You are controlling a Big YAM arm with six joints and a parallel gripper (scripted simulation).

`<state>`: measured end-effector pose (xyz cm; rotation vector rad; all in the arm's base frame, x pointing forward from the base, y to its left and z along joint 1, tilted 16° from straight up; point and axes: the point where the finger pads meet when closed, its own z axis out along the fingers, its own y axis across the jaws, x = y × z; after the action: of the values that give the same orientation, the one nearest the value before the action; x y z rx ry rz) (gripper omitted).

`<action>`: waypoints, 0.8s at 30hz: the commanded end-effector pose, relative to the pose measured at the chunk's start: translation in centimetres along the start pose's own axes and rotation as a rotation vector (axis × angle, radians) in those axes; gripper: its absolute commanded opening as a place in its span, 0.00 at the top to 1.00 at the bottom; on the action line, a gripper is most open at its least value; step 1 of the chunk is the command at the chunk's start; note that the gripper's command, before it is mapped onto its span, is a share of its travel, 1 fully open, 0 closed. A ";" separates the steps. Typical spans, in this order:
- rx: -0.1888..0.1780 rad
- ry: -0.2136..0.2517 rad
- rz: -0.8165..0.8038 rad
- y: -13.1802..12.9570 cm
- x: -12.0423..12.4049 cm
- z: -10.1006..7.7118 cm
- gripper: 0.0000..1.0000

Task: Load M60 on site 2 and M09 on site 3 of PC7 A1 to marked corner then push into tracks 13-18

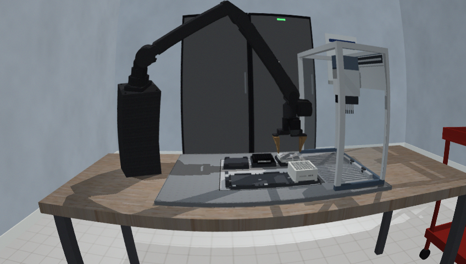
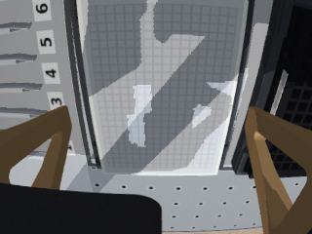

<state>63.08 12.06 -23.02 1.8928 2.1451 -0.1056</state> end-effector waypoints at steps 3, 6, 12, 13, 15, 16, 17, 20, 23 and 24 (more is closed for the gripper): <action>-0.006 0.000 0.011 0.9 -1.1 -0.3 0.00; -0.006 0.000 0.011 0.9 -1.1 -0.3 0.00; -0.039 0.003 0.020 2.0 -1.3 -1.4 0.00; -0.044 0.004 0.022 2.2 -1.3 -1.6 0.00; -0.044 0.004 0.022 2.2 -1.3 -1.6 0.00; -0.040 0.003 0.020 2.0 -1.3 -1.4 0.00; -0.040 0.003 0.020 2.0 -1.3 -1.4 0.00; -0.040 0.003 0.020 2.0 -1.3 -1.4 0.00; -0.040 0.003 0.020 2.0 -1.3 -1.4 0.00; -0.040 0.003 0.020 2.0 -1.3 -1.4 0.00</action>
<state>62.74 11.97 -23.17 1.8938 2.1481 -0.1126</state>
